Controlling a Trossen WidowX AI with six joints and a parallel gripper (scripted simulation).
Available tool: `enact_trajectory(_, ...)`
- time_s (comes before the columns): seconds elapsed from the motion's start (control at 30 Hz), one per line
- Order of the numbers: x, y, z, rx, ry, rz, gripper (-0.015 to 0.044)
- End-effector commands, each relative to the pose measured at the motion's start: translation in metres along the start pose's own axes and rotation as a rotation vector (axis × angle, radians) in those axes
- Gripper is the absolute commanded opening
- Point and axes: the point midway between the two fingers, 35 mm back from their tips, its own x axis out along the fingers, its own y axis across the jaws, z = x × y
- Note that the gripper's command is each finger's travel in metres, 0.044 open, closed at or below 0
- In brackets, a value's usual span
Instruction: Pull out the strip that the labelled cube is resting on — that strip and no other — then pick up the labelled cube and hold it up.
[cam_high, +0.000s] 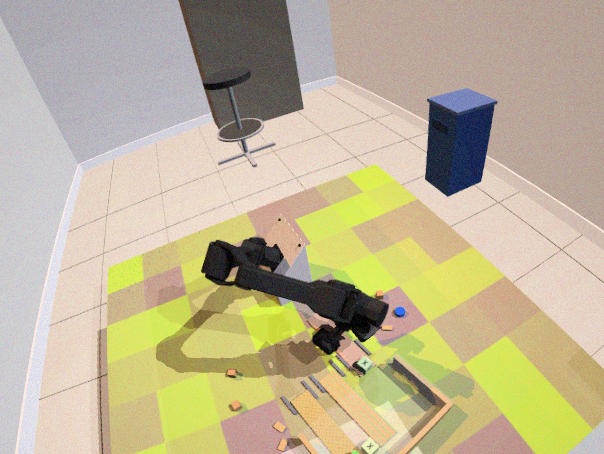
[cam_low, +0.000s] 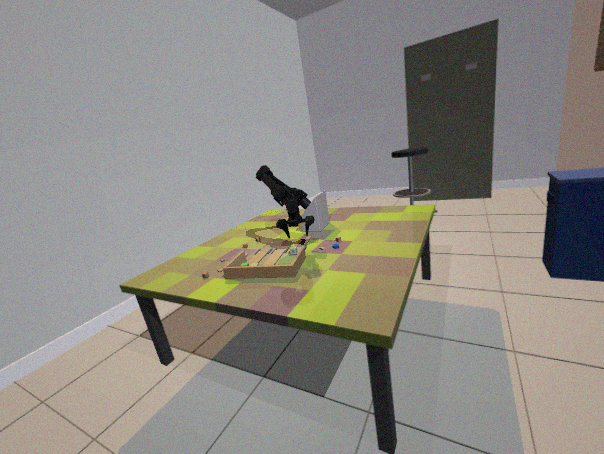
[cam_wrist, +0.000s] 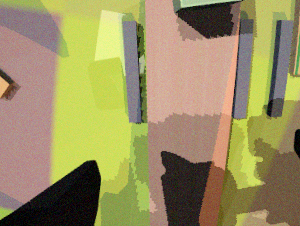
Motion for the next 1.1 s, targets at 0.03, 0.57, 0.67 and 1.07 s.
enact_trajectory(0.03,-0.002,-0.004,0.018,-0.004,0.0,-0.003,0.044)
enact_trajectory(0.57,-0.009,-0.016,0.072,-0.002,-0.002,-0.004,0.044)
enact_trajectory(0.67,-0.009,-0.018,0.078,-0.002,-0.002,-0.004,0.044)
enact_trajectory(1.07,0.008,-0.018,0.079,-0.002,-0.002,-0.004,0.025)
